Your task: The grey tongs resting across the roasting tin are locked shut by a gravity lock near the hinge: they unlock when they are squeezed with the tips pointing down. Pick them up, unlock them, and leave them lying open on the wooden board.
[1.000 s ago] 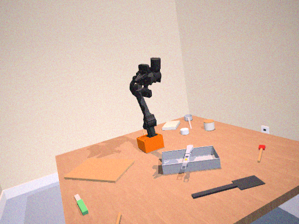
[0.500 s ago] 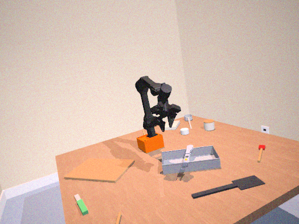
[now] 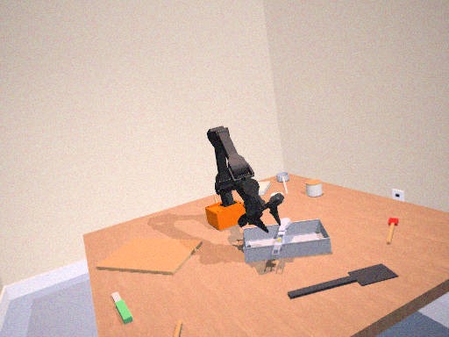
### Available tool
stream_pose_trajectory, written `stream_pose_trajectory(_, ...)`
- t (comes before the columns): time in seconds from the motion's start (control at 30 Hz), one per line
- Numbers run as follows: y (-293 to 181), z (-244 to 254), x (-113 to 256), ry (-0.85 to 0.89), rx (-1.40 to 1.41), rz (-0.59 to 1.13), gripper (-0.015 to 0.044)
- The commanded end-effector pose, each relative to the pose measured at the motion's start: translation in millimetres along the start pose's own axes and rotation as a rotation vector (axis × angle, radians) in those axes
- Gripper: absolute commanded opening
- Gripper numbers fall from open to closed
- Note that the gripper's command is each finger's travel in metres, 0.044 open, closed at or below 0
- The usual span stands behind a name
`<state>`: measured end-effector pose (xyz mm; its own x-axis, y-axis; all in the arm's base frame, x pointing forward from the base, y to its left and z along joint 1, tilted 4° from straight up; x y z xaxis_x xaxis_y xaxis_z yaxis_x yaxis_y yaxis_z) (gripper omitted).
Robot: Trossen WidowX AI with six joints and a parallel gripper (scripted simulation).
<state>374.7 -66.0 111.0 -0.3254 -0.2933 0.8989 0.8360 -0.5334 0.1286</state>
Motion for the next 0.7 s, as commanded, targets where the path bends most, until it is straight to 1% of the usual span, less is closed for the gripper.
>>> stream_pose_trajectory(0.0,2.7,0.4,2.3,0.018,0.011,-0.002,0.0260)
stream_pose_trajectory(0.3,7.0,-1.7,1.8,0.017,0.011,-0.003,0.0260)
stream_pose_trajectory(0.67,8.5,-1.1,-15.0,0.018,0.012,-0.003,0.0260)
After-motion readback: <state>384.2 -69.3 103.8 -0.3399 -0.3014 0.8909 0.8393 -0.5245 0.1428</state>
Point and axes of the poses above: the point midway between the two fingers, 35 mm back from their tips, its own x axis back along the fingers, its own z axis across the jaws, y = z × x, the point moved 9 cm from there along x, back along the fingers, and after that the axes turned 15 degrees about x, right-handed, at the moved point
